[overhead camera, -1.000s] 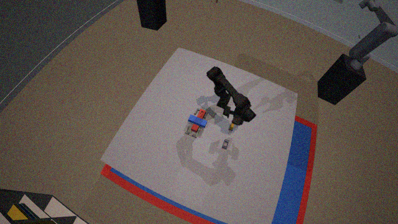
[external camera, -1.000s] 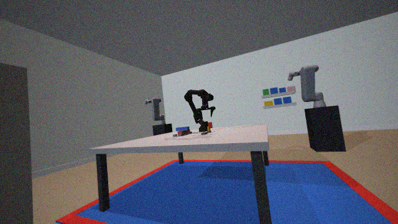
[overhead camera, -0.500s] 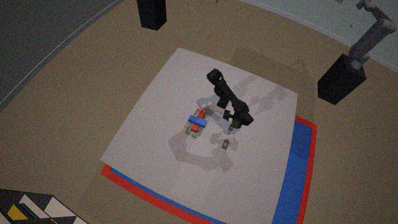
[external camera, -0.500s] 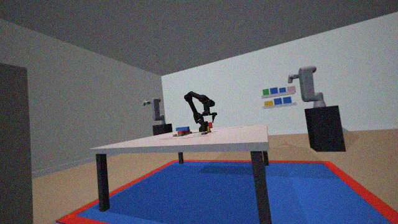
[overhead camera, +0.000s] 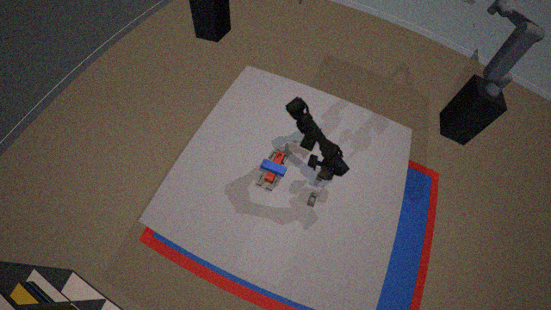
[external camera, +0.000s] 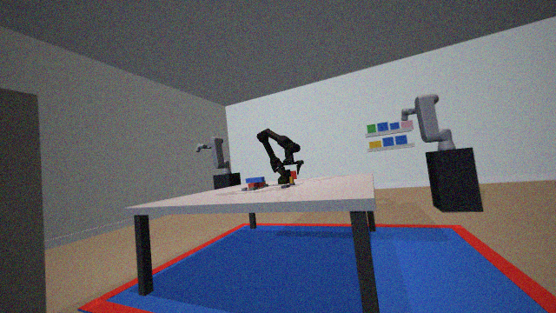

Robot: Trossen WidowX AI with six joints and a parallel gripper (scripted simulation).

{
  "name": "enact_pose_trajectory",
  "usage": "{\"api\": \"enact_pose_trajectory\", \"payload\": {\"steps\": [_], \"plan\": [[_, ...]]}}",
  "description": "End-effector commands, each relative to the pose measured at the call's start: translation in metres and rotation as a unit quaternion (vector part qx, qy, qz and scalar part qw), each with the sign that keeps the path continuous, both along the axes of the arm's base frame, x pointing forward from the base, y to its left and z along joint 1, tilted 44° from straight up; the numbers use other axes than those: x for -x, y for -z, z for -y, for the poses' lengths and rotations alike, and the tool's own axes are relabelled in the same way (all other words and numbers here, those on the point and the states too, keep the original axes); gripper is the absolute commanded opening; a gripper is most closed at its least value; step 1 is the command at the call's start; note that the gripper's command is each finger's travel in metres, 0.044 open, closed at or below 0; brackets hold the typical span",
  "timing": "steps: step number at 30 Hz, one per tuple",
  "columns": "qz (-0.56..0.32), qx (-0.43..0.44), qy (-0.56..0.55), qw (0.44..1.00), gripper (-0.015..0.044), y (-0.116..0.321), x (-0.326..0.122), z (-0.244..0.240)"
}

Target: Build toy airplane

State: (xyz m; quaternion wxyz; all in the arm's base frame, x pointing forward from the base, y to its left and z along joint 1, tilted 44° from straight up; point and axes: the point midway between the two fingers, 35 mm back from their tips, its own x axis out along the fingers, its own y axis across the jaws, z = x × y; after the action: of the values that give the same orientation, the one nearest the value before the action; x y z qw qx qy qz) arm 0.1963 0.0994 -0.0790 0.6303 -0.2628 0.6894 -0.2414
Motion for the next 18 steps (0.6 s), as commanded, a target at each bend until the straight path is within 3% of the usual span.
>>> {"api": "enact_pose_trajectory", "payload": {"steps": [1, 18], "plan": [[-0.002, 0.003, -0.002, 1.0, 0.044, 0.006, 0.001, 0.007], [-0.001, 0.004, -0.002, 1.0, 0.044, 0.025, 0.003, 0.026]]}}
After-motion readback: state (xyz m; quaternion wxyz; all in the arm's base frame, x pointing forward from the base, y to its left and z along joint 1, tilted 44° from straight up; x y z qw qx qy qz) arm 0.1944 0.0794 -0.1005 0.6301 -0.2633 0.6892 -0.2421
